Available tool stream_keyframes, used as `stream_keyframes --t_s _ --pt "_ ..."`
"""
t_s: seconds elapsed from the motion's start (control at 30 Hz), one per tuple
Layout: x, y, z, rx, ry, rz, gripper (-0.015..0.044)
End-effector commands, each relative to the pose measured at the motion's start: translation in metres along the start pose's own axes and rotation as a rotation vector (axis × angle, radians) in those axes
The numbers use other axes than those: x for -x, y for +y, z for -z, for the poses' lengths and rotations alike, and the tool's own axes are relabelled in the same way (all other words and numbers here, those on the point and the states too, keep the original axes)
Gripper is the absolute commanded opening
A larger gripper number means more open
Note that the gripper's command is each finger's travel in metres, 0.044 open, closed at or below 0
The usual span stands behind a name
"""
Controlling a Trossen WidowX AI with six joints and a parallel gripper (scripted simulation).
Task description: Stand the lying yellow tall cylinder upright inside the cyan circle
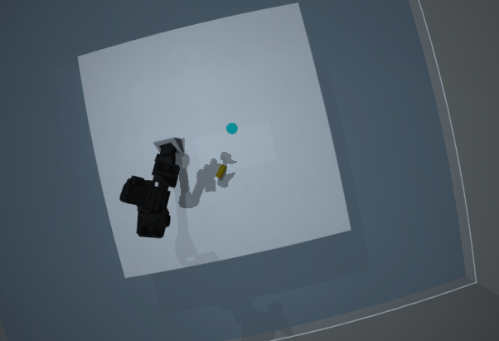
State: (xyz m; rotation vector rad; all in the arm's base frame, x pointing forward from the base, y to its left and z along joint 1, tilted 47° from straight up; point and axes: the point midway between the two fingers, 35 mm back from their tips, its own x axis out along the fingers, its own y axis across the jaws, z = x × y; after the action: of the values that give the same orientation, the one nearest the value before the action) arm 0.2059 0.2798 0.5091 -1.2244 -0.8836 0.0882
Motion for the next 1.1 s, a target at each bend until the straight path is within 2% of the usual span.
stream_keyframes --t_s 0.0,0.53,1.07 --pt "-0.005 0.02 0.009 0.0 0.031 -0.074 0.0309" --pt "-0.006 0.099 0.054 0.008 0.184 -0.372 0.0309" --pt "0.019 0.165 0.113 0.01 0.398 -0.644 0.0309"
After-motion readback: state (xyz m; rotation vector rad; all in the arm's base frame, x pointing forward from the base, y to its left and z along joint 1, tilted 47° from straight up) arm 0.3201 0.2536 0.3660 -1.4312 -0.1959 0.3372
